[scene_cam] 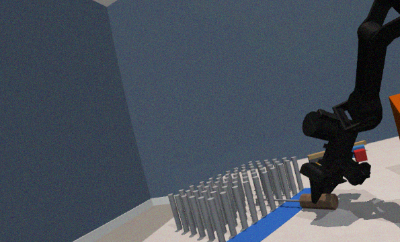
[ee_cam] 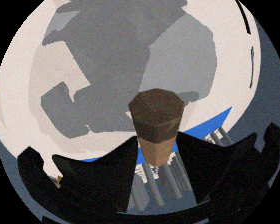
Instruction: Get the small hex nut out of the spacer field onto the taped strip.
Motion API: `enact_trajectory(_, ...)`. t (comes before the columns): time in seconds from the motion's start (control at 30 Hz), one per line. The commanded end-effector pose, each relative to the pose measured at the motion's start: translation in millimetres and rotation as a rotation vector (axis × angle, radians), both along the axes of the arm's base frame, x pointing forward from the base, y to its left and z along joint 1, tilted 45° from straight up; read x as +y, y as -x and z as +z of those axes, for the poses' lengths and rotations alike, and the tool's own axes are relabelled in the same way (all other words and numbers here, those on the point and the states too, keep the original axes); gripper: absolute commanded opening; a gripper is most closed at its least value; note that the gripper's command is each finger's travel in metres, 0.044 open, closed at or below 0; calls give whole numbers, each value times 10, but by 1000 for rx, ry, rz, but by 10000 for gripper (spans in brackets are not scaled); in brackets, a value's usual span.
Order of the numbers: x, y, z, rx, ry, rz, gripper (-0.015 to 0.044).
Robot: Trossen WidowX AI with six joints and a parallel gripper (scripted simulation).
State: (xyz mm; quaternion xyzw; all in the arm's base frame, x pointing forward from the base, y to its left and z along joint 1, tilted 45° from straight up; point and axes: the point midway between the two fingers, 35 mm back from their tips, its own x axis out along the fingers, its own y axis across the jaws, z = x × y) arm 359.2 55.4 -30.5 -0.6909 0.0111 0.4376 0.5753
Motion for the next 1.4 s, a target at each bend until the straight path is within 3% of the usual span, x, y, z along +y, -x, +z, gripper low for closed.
enact_trajectory(0.0, 10, 24, 14, -1, 0, -4, 0)
enact_trajectory(1.37, 142, 253, 104, 1, -1, -3, 0)
